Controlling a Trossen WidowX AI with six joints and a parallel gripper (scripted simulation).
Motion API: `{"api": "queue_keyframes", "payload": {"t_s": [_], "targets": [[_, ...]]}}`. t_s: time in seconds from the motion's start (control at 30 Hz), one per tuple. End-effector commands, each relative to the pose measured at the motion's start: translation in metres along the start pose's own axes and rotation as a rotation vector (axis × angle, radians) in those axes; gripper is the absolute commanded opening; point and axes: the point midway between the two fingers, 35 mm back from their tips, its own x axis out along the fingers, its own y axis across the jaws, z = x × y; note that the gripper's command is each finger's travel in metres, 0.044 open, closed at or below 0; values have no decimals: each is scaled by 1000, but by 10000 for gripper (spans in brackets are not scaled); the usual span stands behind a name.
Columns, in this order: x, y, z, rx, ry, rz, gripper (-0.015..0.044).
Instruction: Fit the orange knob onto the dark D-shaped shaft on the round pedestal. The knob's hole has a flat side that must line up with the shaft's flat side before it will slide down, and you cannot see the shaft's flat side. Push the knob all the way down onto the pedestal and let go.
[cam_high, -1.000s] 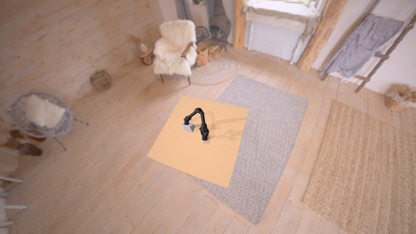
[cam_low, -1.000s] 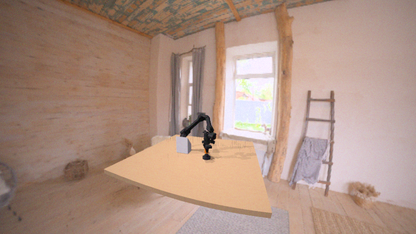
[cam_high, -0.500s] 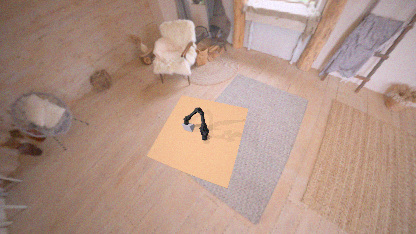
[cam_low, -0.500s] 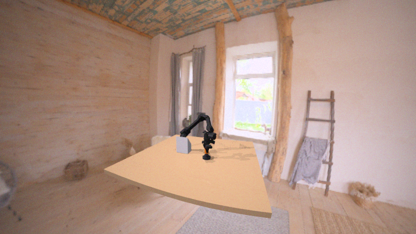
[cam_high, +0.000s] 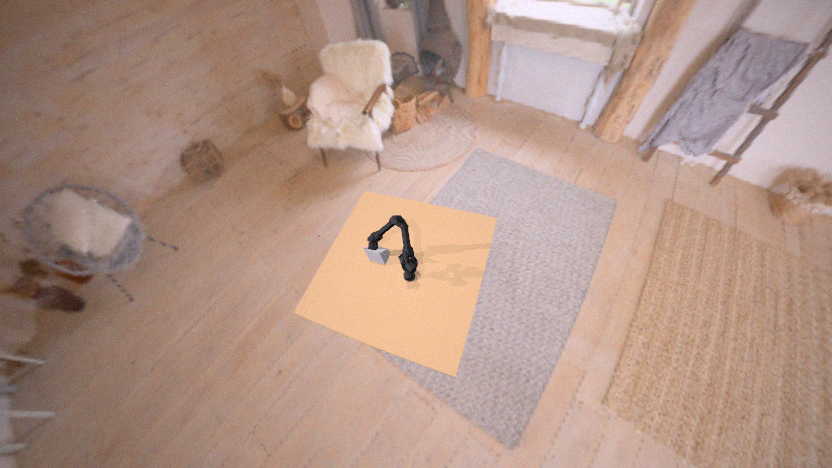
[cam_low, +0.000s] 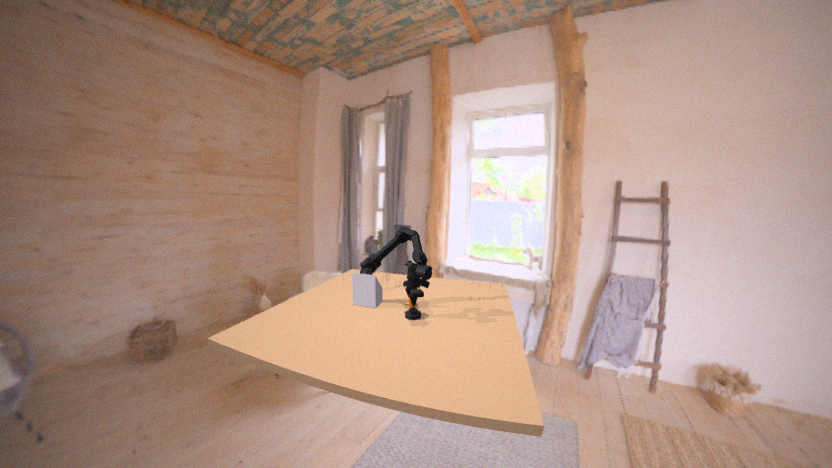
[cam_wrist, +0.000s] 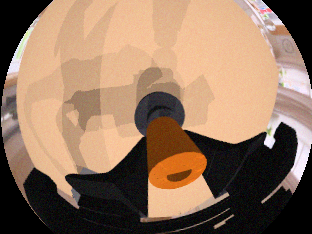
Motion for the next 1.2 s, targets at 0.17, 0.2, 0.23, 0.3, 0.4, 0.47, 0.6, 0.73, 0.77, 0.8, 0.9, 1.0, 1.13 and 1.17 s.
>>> {"api": "queue_keyframes", "payload": {"t_s": [0.17, 0.2, 0.23, 0.3, 0.4, 0.47, 0.6, 0.73, 0.77, 0.8, 0.9, 1.0, 1.13, 1.17], "targets": [[-4, -1, 1, -201, -2, -5, 0], [-4, -2, 2, -211, -2, -5, 0], [-4, -2, 2, -211, -2, -5, 0], [-3, -3, 2, -211, -2, -5, 0], [-2, -5, 3, -211, -2, -5, 0], [-1, -6, 3, -211, -2, -5, 0], [-2, -7, 5, -212, -2, -5, 0], [-2, -6, 5, -212, -2, -5, 0], [-2, -6, 5, -212, -2, -5, 0], [-2, -6, 5, -212, -2, -5, 0], [-2, -6, 5, -212, -2, -5, 0], [-2, -5, 5, -211, -2, -5, 0], [-1, -4, 4, -211, -2, -5, 0], [-1, -4, 4, -211, -2, -5, 0]]}}
